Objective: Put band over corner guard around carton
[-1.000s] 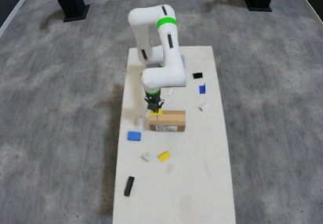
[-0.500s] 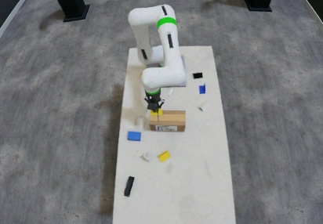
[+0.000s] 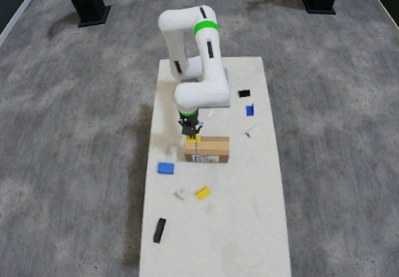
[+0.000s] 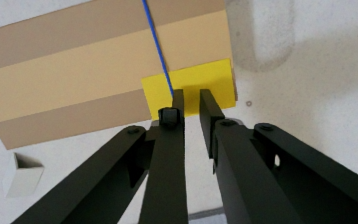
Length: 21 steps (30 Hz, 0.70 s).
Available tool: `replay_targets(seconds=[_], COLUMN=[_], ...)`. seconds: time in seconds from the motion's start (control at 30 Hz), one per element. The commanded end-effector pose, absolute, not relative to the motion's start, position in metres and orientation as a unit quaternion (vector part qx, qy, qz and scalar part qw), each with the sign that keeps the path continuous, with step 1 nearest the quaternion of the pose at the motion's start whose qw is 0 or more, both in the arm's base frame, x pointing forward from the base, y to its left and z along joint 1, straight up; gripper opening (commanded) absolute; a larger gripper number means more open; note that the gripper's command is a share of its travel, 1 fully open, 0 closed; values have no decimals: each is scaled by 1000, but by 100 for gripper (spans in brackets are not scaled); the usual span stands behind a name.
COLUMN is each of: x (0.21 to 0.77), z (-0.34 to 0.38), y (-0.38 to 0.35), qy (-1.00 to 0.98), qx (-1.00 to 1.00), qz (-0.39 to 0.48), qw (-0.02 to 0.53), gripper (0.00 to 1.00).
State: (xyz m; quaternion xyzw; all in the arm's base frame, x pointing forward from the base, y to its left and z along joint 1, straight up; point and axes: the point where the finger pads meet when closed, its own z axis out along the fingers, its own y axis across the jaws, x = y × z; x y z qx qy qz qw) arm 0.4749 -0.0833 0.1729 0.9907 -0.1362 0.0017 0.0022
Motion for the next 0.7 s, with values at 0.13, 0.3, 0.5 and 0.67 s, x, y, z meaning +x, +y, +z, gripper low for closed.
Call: replay_targets(seconds=[0.13, 0.3, 0.5, 0.67], x=[475, 475, 475, 475], z=[179, 184, 189, 191], y=[-83, -83, -83, -83], qy=[-136, -136, -136, -136], qx=[991, 991, 991, 991], qz=[3, 3, 3, 3], qw=[2, 2, 2, 2], gripper=[18, 18, 18, 18])
